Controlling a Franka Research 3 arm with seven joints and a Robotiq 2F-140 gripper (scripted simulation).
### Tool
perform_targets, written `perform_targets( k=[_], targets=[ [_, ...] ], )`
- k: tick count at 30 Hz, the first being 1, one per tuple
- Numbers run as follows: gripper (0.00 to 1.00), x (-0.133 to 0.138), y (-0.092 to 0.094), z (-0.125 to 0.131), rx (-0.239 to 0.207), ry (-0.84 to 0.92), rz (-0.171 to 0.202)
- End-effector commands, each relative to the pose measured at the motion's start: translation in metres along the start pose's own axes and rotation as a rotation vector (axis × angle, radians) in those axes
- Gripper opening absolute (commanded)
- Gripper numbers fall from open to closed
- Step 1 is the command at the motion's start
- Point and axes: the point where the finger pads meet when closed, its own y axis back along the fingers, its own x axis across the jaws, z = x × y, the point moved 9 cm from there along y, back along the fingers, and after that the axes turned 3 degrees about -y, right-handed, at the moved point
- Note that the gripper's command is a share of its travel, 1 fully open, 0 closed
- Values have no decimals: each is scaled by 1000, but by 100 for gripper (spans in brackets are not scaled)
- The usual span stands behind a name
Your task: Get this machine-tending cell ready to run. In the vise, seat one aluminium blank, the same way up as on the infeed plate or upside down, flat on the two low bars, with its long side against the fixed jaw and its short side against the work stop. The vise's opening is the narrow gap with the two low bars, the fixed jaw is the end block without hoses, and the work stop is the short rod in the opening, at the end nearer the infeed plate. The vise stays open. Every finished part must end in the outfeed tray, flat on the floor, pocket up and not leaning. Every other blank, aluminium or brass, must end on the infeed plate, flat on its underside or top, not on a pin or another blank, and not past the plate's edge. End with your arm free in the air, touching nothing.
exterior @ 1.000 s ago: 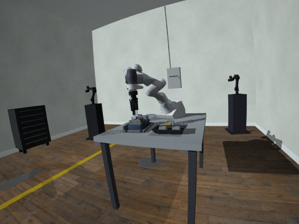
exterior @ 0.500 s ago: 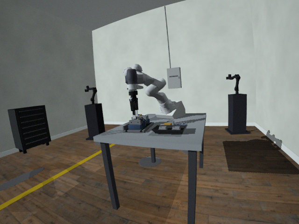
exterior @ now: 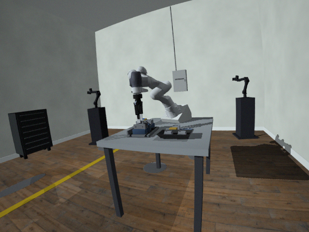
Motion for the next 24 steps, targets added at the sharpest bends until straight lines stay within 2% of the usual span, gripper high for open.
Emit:
perform_targets(
  k=[1, 24],
  targets=[
    [0, 1, 0, 0, -3, -3, 4],
    [0, 1, 0, -2, -3, -3, 4]
  ],
)
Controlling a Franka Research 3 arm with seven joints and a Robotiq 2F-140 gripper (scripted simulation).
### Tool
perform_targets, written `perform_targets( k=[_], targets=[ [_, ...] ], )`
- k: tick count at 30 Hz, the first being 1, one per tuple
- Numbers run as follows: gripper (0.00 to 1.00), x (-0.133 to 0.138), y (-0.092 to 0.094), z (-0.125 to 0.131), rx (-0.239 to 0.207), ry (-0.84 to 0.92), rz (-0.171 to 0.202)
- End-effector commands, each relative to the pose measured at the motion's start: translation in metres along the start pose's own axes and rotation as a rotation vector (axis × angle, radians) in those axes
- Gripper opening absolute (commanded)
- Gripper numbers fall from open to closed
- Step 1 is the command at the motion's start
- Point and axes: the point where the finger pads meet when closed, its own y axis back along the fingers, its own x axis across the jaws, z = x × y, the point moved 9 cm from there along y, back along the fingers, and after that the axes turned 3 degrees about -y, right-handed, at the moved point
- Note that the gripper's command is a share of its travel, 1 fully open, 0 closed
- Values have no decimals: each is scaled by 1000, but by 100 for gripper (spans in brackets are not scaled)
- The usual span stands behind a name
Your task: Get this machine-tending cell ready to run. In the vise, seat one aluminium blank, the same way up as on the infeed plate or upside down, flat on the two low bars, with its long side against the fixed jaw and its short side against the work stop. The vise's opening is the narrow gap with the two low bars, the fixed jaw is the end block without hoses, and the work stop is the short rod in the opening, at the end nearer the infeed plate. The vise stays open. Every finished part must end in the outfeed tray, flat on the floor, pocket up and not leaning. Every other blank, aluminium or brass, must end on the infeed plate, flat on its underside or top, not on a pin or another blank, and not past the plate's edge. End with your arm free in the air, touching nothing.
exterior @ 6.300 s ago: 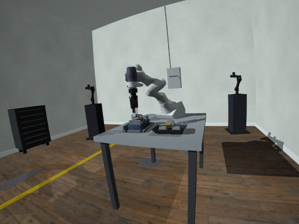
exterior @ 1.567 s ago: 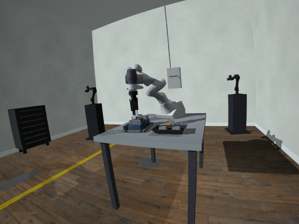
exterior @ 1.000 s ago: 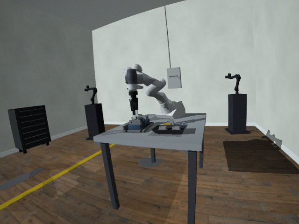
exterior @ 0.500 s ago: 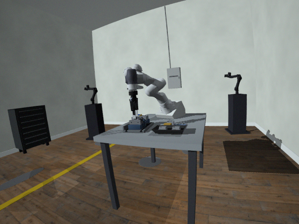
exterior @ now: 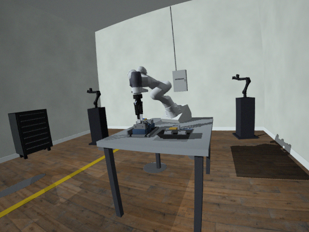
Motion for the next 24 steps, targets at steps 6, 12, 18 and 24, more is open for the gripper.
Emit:
perform_targets(
  k=[6, 12, 18, 24],
  targets=[
    [0, 2, 1, -3, -1, -3, 6],
    [0, 2, 1, -4, -1, -3, 6],
    [0, 2, 1, -5, -1, -3, 6],
    [0, 2, 1, -5, -1, -3, 6]
  ],
)
